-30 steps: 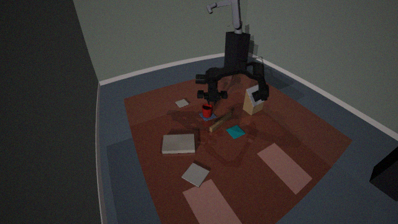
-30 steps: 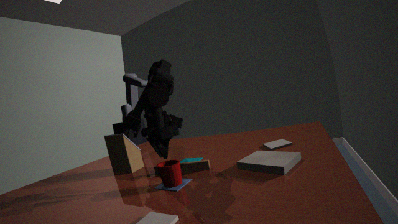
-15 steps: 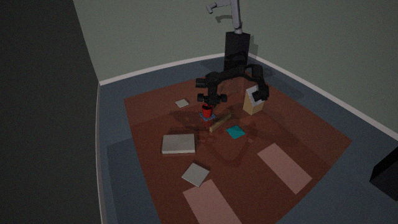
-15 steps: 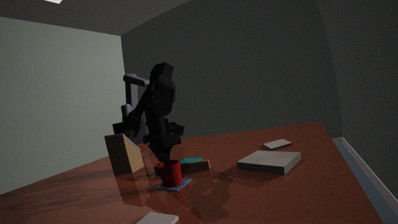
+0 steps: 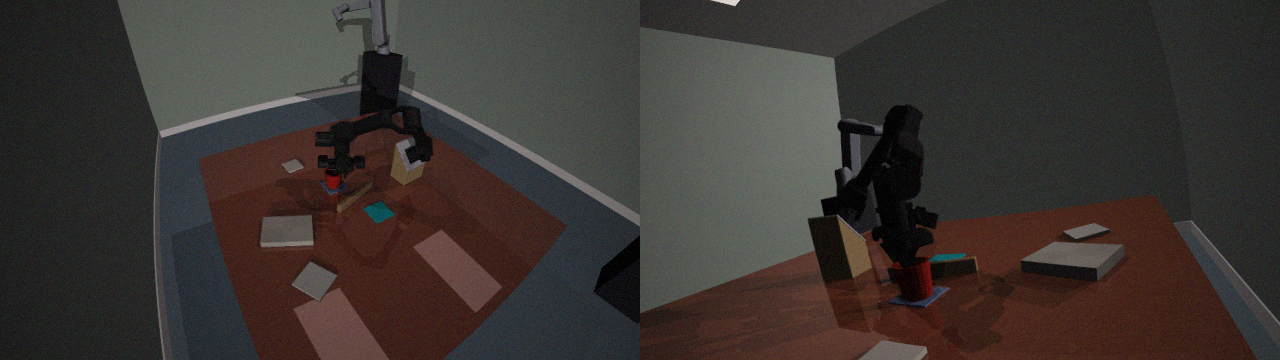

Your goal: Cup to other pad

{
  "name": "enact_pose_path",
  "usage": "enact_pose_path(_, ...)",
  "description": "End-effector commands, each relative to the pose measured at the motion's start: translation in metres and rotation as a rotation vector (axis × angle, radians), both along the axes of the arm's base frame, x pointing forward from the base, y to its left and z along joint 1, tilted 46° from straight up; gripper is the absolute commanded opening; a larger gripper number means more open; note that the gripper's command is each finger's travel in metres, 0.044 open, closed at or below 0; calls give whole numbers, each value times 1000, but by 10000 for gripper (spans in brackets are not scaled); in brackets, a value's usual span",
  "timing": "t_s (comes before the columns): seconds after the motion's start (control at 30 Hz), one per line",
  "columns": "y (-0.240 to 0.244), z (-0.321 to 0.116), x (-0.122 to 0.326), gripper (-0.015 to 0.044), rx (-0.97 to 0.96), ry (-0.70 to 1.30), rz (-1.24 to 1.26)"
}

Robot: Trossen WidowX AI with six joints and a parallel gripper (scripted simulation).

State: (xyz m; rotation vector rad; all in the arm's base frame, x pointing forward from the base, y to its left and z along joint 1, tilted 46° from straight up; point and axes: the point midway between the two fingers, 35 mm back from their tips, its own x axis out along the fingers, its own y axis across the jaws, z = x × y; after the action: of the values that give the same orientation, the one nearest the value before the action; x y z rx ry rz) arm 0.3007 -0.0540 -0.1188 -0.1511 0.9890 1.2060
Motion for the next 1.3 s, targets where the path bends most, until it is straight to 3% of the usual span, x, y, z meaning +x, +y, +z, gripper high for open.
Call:
enact_pose_path(0.0, 3, -2, -2, 148, 8, 6, -5)
enact_pose_path(0.07, 3, -2, -2, 148, 8, 6, -5)
enact_pose_path(0.2, 1, -1, -1, 43, 1, 2, 0)
enact_pose_path(0.4, 1, -1, -1, 3, 1, 2, 0)
enact_pose_path(1.27, -39, 38, -4, 0, 10, 8, -14)
